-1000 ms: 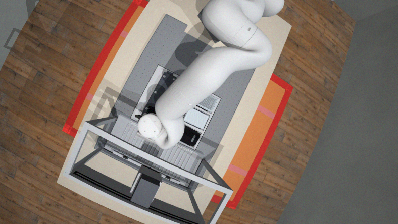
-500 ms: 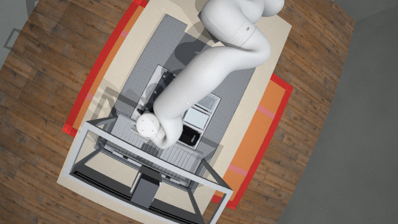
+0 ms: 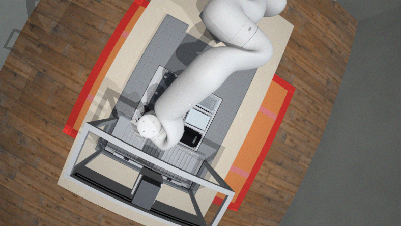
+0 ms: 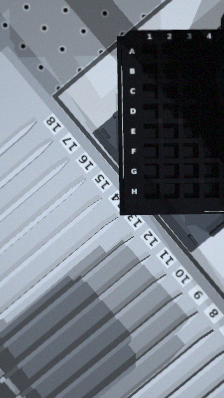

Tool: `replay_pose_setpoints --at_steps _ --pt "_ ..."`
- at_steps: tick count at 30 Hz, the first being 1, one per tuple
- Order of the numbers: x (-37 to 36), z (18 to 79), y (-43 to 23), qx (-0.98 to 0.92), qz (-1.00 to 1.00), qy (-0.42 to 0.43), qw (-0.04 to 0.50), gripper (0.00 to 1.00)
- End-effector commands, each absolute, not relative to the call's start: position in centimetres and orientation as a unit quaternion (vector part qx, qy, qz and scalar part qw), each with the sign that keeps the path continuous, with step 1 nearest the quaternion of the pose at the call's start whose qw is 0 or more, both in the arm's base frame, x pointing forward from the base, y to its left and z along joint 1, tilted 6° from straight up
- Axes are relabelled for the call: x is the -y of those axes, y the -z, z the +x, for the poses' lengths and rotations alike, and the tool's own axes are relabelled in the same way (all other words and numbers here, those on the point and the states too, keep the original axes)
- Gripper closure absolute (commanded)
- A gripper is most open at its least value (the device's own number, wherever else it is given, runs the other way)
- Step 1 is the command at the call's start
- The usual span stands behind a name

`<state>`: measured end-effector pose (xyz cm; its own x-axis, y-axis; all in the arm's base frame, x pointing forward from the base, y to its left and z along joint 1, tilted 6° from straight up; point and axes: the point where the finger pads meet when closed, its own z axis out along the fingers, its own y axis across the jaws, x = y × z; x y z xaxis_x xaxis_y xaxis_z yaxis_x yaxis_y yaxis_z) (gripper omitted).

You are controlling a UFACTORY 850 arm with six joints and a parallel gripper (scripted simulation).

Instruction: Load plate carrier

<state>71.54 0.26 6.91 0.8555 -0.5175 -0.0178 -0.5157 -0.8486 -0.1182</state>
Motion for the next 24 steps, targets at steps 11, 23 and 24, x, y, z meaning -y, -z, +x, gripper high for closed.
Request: replay_pose_setpoints --at_steps 11,23,24 --pt "-0.25 71.63 -7.02 -0.451 -0.891 -0.003 0.055 1.00" --pt "-0.25 71.63 -7.02 -0.593 -0.803 -0.012 0.054 1.00" --pt "-0.25 71.63 -7.02 -0.606 -0.794 -0.013 0.054 1.00"
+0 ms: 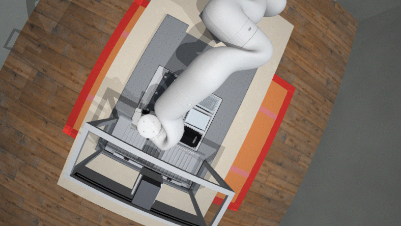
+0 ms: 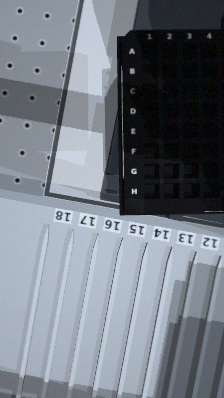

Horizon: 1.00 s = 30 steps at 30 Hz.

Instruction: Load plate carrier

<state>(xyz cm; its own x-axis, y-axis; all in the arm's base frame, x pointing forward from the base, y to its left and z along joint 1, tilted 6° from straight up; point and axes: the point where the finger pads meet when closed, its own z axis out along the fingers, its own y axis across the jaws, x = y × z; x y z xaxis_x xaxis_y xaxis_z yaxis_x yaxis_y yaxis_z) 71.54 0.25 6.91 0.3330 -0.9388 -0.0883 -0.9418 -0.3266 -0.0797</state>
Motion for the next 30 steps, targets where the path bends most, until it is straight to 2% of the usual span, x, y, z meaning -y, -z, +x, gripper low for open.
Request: replay_pose_setpoints --at_steps 1,30 --pt "-0.2 71.6 -7.0 -0.619 -0.783 -0.014 0.054 1.00" --pt "-0.4 71.7 -5.9 -0.659 -0.750 -0.016 0.053 1.00"
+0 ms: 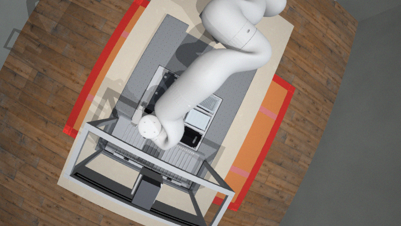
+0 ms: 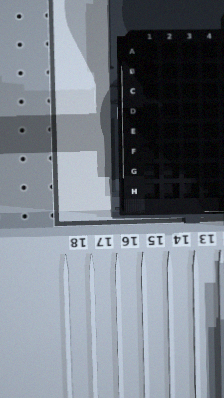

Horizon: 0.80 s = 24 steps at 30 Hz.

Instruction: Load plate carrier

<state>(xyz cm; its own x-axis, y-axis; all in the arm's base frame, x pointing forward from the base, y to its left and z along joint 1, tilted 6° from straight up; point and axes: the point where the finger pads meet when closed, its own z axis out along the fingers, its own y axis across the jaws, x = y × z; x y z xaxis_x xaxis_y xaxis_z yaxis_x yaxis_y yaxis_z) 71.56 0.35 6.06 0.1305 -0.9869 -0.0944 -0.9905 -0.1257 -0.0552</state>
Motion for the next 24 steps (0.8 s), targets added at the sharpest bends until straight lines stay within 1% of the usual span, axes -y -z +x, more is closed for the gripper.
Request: replay_pose_setpoints --at_steps 1,24 --pt "-0.4 71.7 -5.9 -0.659 -0.750 -0.016 0.053 1.00" --pt "-0.7 71.8 -2.6 -0.659 -0.750 -0.016 0.053 1.00"
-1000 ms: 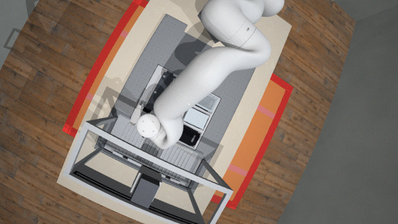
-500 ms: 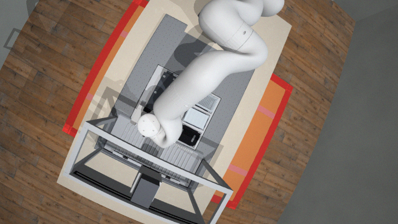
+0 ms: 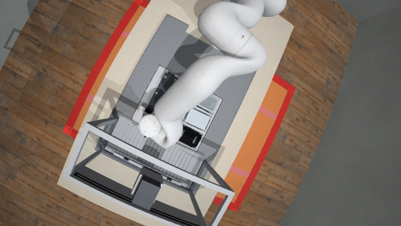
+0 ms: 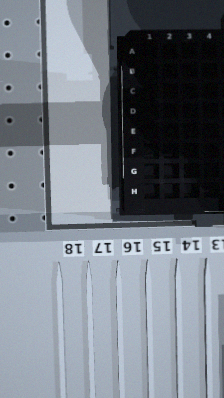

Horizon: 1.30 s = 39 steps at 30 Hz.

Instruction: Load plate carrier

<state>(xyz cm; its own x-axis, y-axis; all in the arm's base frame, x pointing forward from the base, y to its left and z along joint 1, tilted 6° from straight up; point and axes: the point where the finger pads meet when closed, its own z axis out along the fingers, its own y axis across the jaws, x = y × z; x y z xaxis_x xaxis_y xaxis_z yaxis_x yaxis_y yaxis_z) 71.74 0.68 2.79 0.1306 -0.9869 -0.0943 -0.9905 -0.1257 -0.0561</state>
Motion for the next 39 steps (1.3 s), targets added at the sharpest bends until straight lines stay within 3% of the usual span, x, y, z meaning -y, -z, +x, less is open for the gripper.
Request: replay_pose_setpoints --at_steps 1,39 --pt "-0.7 71.8 -2.4 -0.659 -0.750 -0.016 0.053 1.00" --pt "-1.2 72.1 2.6 -0.659 -0.750 -0.016 0.053 1.00"
